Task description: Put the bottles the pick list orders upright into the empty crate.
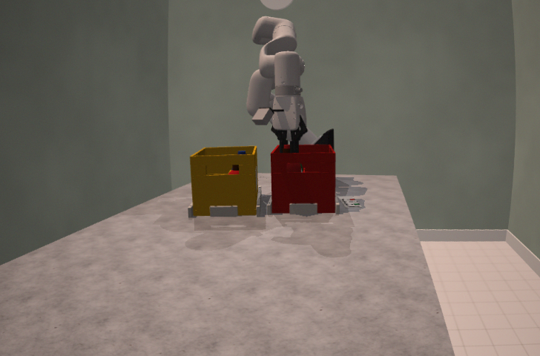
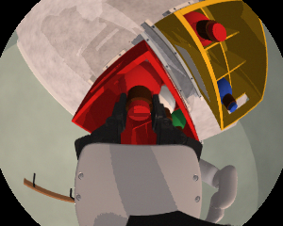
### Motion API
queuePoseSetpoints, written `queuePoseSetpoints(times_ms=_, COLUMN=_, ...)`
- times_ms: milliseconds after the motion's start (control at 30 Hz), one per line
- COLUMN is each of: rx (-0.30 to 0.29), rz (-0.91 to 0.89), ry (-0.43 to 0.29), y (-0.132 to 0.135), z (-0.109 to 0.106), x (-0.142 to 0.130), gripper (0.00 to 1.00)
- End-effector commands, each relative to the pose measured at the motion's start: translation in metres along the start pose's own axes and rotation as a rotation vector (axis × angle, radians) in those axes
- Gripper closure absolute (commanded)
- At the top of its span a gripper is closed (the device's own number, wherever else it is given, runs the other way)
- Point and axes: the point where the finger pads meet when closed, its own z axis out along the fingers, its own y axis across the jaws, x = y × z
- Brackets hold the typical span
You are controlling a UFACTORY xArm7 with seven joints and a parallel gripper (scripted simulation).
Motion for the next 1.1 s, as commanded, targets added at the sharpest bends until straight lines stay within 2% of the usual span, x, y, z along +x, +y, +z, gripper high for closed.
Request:
queuePoseSetpoints(times_ms=0, rx=0.004, rz=-0.001, ry=0.003, y=-0.0014, z=-0.0021, x=0.0008, gripper=1.0)
queuePoseSetpoints(times_ms=1067, rx=0.004, rz=-0.001, ry=0.003, y=-0.0014, z=0.0054, x=0.0008, gripper=1.0)
